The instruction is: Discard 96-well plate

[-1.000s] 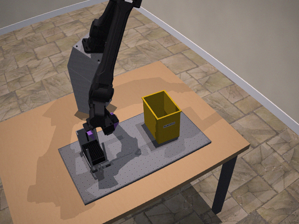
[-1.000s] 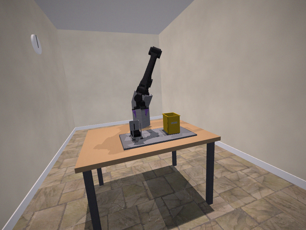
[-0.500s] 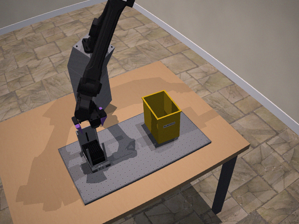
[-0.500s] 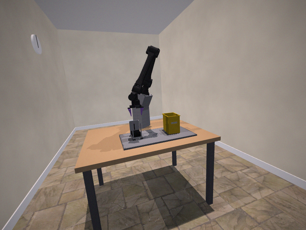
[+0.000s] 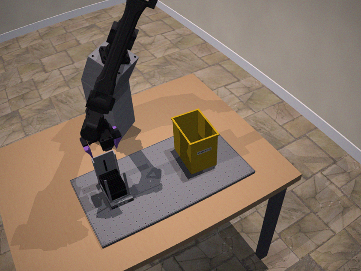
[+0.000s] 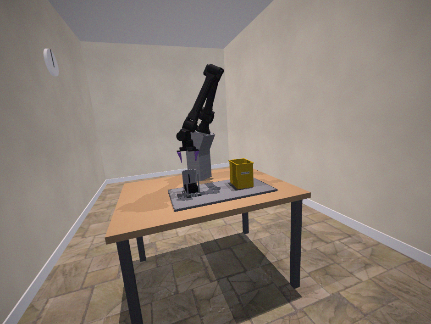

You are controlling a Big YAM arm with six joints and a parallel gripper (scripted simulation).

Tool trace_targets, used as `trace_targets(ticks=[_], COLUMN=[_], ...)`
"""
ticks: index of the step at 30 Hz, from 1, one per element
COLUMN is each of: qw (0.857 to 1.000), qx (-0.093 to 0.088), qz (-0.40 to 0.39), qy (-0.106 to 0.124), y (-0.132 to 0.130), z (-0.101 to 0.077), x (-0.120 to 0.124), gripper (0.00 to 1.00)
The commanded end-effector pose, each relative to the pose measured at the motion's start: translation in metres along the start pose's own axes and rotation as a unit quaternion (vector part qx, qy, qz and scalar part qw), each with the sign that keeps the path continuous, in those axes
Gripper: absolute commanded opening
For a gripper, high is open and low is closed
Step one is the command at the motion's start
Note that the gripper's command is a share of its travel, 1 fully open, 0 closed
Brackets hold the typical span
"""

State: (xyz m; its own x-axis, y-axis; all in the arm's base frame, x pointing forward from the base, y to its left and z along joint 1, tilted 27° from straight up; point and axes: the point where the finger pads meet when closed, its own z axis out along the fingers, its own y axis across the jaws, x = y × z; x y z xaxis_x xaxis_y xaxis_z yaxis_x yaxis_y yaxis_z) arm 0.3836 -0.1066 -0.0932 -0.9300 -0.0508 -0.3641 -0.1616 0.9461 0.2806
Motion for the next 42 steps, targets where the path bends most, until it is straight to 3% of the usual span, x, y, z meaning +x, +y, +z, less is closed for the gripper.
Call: trace_targets(ticks=[1,26,29,42], qw=[1.0,1.0,1.0,1.0], qx=[0.0,0.002,0.006,0.001], qz=[-0.018,-0.007,-0.011,-0.006], qy=[-0.008,-0.008,-0.015,-0.006], y=[0.006,0.0,0.0,0.001], z=[-0.003,0.04,0.036,0.064], x=[-0.007,-0.01,-0.017,-0.008], gripper=[1.0,1.0,1.0,1.0])
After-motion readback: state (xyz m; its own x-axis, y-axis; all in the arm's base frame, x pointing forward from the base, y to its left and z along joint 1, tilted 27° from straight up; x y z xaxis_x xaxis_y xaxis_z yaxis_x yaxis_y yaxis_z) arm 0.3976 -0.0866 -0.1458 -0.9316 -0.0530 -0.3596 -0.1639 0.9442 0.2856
